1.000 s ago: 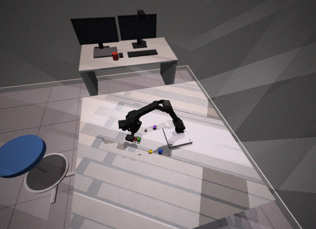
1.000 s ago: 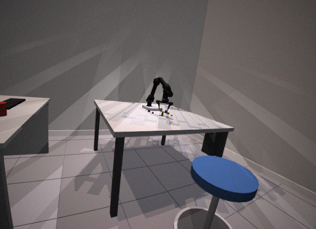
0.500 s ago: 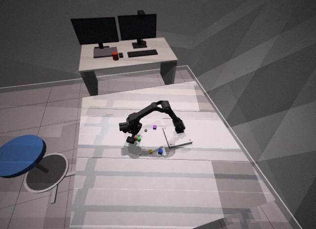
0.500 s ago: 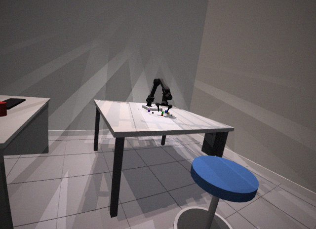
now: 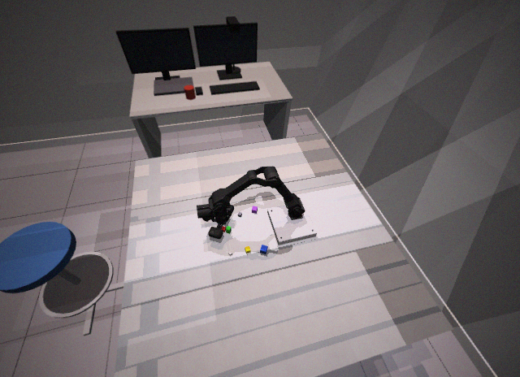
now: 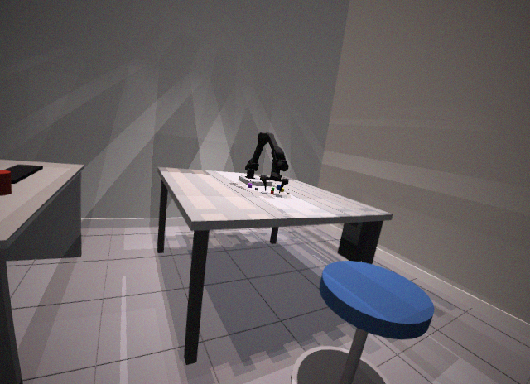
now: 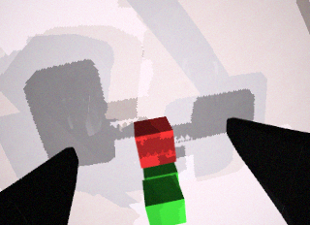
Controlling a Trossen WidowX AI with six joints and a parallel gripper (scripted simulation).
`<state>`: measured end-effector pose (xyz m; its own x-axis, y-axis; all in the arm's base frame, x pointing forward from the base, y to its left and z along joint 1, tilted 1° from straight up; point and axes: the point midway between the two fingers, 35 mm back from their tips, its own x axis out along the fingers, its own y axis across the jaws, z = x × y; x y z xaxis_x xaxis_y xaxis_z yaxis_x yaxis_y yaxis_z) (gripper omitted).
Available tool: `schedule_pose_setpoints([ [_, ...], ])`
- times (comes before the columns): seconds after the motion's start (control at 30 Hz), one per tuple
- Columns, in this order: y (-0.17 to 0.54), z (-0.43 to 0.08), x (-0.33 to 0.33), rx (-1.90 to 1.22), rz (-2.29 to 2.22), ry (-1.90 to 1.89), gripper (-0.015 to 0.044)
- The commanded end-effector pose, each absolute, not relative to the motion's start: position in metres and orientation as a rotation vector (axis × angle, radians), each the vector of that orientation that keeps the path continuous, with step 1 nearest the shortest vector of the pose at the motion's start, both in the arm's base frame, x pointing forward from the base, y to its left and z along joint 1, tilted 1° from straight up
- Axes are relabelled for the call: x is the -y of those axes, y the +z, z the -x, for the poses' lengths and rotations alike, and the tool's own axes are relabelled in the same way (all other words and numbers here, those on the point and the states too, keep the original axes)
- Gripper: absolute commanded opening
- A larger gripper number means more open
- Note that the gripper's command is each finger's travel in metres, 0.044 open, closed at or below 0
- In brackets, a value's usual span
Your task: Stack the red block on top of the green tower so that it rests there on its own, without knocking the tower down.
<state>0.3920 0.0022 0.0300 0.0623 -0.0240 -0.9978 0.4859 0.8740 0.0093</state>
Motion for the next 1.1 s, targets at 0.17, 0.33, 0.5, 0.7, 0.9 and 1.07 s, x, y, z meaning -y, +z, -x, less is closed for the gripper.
schedule_pose_setpoints([
  [0.17, 0.0208, -0.3897, -0.0026, -1.484, -0.385, -0.398, 0.0440],
  [0.33, 0.0208, -0.3897, -0.0026, -1.484, -0.385, -0.398, 0.0440],
  [0.5, 0.0208, -0.3897, -0.0026, -1.484, -0.385, -0.398, 0.0440],
  [0.7, 0.0227, -0.3897, -0.0026, -1.484, -0.385, -0.398, 0.0361],
  [0.9, 0.0227, -0.3897, -0.0026, -1.484, -0.385, -0.398, 0.0204],
  [1.07, 0.0227, -0.3897, -0.0026, -1.484, -0.385, -0.398, 0.0072],
])
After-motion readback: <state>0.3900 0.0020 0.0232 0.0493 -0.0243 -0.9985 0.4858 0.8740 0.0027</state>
